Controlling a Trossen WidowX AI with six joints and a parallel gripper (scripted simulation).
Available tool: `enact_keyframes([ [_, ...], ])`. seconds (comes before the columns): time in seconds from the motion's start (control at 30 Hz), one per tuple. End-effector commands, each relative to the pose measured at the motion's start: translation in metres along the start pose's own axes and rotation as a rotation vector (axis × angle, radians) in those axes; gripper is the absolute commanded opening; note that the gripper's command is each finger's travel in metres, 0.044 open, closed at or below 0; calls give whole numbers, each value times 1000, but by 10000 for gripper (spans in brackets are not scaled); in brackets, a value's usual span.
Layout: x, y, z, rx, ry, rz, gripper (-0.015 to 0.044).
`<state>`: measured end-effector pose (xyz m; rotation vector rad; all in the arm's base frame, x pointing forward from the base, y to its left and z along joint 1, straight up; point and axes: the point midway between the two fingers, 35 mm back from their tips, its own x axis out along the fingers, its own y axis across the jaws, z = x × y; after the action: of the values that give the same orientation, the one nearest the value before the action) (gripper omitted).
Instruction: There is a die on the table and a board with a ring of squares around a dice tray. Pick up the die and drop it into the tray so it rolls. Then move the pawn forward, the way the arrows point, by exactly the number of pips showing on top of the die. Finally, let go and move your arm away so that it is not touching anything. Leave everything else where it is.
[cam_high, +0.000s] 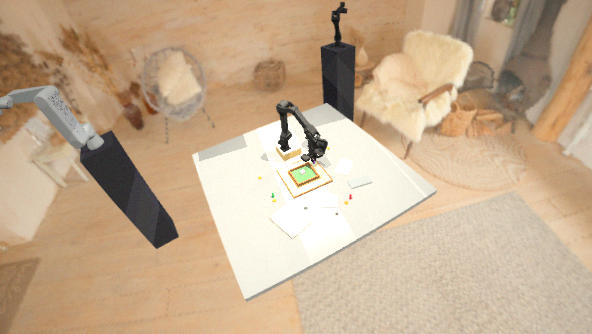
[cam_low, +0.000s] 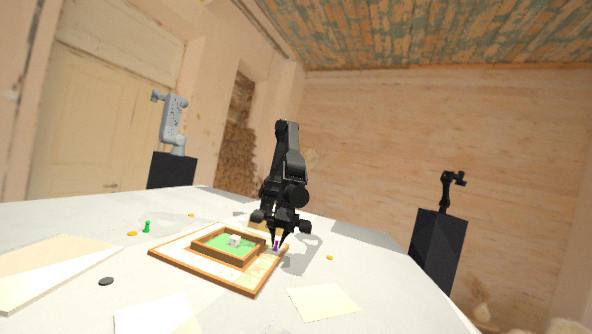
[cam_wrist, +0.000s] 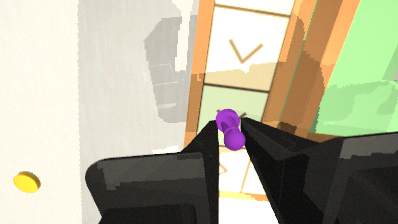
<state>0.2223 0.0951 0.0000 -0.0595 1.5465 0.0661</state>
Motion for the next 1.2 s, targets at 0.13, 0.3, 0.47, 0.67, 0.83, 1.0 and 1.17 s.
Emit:
enact_keyframes([
  [0.13,1,0,0,2,1,-1,0],
  [0.3,-7,1,2,2,1,-1,0],
  [0.47,-36,3,7,2,0,0,0],
  [0.67,-73,4,9,2,0,0,0],
  [0.83,-104,3,5,2,0,0,0],
  [1.0,-126,2,0,2,1,0,0],
  [1.17,-124,2,-1,2,1,0,0],
])
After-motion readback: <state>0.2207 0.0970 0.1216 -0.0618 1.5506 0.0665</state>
